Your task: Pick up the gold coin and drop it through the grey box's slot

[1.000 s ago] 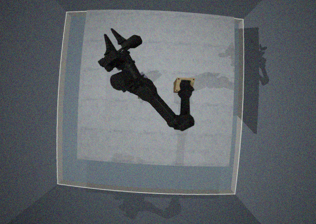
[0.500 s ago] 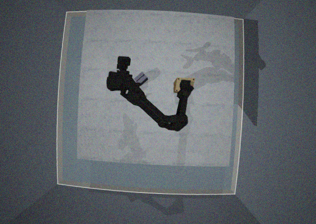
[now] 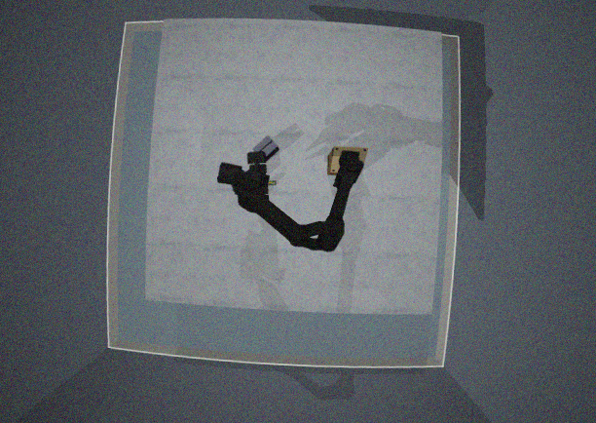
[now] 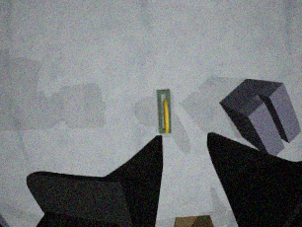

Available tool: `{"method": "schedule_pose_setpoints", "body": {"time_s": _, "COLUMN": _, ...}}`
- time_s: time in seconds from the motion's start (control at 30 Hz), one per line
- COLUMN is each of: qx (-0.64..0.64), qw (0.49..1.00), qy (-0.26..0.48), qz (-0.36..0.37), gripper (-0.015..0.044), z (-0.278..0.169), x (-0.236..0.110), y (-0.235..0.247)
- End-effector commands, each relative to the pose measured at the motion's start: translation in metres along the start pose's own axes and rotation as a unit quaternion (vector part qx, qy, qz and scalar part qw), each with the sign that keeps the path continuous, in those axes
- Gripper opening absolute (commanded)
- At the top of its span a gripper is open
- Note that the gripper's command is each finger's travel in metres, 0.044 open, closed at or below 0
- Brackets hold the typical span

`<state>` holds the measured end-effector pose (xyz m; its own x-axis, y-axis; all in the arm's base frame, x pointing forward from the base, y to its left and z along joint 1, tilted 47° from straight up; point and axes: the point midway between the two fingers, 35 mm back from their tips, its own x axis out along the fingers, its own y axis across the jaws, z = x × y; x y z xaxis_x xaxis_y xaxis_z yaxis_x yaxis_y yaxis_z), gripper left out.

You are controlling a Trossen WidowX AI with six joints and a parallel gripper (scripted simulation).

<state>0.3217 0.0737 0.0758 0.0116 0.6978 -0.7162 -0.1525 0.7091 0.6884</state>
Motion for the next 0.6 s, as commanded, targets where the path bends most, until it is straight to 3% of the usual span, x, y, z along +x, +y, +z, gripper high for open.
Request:
{"method": "schedule_pose_setpoints", "body": {"time_s": 0.0, "qx": 0.004, "qw": 0.999, "qy": 0.018, "qz": 0.029, "gripper": 0.0161, "z": -0.010, "x": 0.006, "y": 0.008}}
{"method": "schedule_pose_setpoints", "body": {"time_s": 0.1, "qx": 0.004, "qw": 0.999, "qy": 0.018, "qz": 0.029, "gripper": 0.0161, "z": -0.010, "x": 0.008, "y": 0.008}}
{"method": "schedule_pose_setpoints", "body": {"time_s": 0.2, "qx": 0.004, "qw": 0.999, "qy": 0.018, "qz": 0.029, "gripper": 0.0161, "z": -0.011, "x": 0.038, "y": 0.009}}
{"method": "schedule_pose_setpoints", "body": {"time_s": 0.57, "qx": 0.004, "qw": 0.999, "qy": 0.018, "qz": 0.029, "gripper": 0.0161, "z": -0.012, "x": 0.058, "y": 0.009}}
